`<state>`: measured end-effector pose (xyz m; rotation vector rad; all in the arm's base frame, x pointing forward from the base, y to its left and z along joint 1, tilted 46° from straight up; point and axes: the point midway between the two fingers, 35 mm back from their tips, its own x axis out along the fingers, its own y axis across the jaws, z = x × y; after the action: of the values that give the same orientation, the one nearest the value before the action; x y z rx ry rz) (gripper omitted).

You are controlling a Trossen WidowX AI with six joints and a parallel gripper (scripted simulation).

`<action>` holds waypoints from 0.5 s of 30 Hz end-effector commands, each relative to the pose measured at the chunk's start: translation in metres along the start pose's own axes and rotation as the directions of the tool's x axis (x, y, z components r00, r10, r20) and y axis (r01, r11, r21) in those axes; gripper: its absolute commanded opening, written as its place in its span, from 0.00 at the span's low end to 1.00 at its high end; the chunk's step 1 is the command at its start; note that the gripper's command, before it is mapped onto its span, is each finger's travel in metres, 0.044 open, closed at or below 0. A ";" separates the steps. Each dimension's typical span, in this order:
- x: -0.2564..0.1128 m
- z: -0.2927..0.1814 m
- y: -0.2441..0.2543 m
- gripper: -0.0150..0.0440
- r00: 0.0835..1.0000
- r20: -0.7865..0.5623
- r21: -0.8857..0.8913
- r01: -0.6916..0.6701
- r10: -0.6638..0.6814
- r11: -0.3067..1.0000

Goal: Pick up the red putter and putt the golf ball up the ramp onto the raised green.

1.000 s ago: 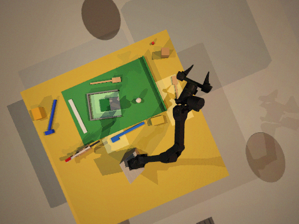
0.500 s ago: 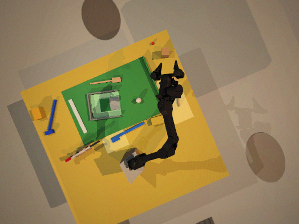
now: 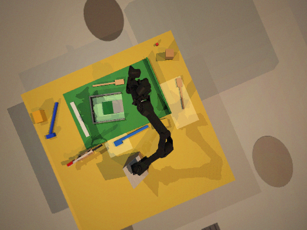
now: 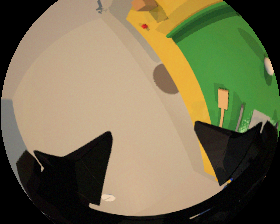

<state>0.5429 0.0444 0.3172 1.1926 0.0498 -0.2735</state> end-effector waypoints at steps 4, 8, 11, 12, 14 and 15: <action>0.001 -0.096 -0.079 1.00 0.965 -0.146 -0.445 0.133 -0.219 0.886; -0.010 -0.145 -0.124 1.00 0.919 -0.209 -0.678 0.111 -0.336 0.726; -0.022 -0.178 -0.158 1.00 0.874 -0.245 -0.823 0.042 -0.420 0.567; -0.027 -0.189 -0.170 1.00 0.857 -0.255 -0.861 0.010 -0.448 0.508; -0.039 -0.209 -0.194 1.00 0.821 -0.269 -0.921 -0.065 -0.504 0.385; -0.045 -0.218 -0.206 1.00 0.802 -0.273 -0.941 -0.109 -0.531 0.320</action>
<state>0.4994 0.1657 0.1059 0.2403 0.6882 -0.1601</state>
